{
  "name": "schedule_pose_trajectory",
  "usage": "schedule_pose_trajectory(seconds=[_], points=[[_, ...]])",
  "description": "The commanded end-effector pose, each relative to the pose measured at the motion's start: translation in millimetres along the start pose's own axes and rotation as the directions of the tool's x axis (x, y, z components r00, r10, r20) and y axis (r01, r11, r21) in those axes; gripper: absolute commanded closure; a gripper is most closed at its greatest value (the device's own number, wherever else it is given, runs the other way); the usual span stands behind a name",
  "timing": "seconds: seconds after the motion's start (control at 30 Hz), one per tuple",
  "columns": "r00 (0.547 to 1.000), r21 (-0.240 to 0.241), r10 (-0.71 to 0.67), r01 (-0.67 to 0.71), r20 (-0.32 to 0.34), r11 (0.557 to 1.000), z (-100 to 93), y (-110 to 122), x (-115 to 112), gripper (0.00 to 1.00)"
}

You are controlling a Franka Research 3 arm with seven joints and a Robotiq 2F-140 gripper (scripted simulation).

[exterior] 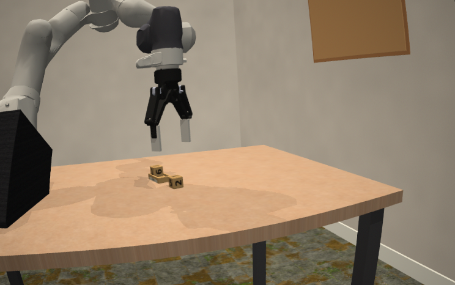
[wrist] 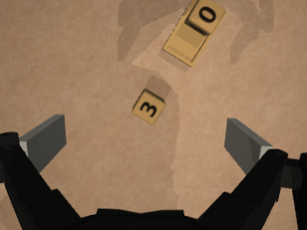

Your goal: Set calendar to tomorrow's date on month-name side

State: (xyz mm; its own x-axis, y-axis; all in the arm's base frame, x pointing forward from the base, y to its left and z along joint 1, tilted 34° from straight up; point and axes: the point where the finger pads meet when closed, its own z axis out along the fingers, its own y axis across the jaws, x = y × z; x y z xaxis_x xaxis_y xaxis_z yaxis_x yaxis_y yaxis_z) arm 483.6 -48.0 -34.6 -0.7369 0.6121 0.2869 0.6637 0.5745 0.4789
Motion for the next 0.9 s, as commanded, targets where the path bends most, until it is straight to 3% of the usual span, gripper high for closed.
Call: schedule_pose_trajectory(seconds=[0.0,0.5,0.7,0.8,0.83,0.87], points=[[0.985,0.007,0.173,-0.173,-0.005,0.985,0.7,2.0,0.0,0.00],[0.929,0.008,0.371,-0.371,-0.003,0.929,1.7,1.9,0.0,0.00],[0.873,0.008,0.488,-0.488,-0.001,0.873,2.2,1.9,0.0,0.00],[0.866,0.008,0.501,-0.501,-0.001,0.866,2.3,1.9,0.0,0.00],[0.866,0.008,0.501,-0.501,-0.001,0.866,2.3,1.9,0.0,0.71],[0.866,0.008,0.501,-0.501,-0.001,0.866,2.3,1.9,0.0,0.71]])
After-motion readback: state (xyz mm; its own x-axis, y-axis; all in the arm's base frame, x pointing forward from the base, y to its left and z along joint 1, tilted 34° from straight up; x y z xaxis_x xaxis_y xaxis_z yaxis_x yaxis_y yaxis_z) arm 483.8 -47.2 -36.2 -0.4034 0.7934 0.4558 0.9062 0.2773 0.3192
